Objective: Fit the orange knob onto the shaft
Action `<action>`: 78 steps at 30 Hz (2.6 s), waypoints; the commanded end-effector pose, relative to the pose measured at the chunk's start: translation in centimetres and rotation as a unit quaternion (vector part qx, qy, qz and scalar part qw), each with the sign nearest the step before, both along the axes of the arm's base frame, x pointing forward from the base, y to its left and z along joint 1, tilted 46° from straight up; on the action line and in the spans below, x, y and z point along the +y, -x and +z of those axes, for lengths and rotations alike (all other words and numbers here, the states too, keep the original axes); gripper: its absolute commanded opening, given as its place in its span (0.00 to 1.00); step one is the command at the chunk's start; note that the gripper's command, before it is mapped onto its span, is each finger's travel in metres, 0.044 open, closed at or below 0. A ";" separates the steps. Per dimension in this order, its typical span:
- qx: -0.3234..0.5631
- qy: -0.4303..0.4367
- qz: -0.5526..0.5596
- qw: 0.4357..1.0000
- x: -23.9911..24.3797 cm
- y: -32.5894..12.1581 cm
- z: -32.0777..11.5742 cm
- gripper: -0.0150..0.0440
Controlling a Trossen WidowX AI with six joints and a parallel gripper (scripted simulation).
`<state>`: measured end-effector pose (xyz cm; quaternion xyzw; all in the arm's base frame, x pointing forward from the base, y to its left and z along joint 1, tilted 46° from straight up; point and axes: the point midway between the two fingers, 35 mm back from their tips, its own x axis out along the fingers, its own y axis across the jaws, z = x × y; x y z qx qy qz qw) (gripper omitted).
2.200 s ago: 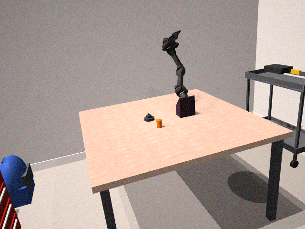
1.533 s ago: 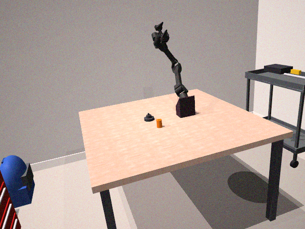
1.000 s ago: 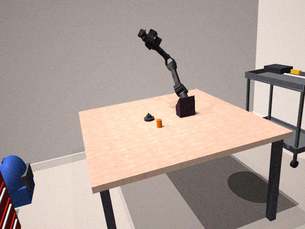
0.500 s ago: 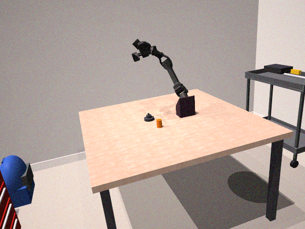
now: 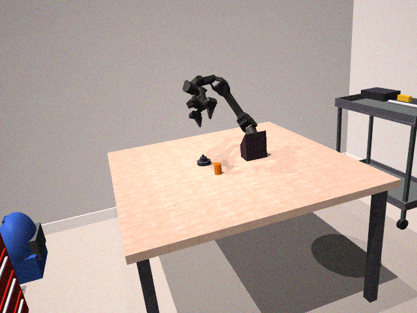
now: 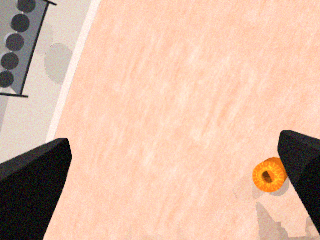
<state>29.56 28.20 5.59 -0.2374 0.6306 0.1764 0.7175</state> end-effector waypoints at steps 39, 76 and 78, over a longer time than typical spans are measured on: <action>-0.087 0.319 -0.242 0.912 -16.2 2.4 -15.7 1.00; -0.088 0.320 -0.242 0.912 -20.4 1.8 -19.8 1.00; -0.088 0.320 -0.242 0.912 -20.6 1.7 -20.0 1.00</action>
